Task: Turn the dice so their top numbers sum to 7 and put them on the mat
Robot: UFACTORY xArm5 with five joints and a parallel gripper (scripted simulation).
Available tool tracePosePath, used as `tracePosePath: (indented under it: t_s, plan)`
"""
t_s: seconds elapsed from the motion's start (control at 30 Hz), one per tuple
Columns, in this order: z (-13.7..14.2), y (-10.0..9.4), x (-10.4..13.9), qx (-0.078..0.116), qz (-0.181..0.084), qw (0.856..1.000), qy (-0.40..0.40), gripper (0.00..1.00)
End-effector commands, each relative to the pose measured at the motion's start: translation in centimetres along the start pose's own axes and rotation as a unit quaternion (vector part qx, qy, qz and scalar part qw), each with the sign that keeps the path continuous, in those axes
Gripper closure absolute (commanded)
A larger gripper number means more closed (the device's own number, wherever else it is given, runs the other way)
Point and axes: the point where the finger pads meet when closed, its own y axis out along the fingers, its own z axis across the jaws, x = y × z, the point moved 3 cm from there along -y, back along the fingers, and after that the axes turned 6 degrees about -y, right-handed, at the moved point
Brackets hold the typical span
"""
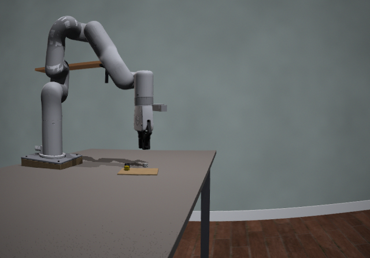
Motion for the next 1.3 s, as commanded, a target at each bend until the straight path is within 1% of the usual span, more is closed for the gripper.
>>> tracePosePath:
  t_s: [0.0,0.5,1.27]
  plan:
    - [0.1,-0.1,-0.1,0.001,0.002,1.0,0.0,0.69]
    - [0.1,0.5,-0.1,0.001,0.001,1.0,0.0,0.69]
    - [0.3,3.6,0.0,0.001,0.002,1.0,0.0,0.69]
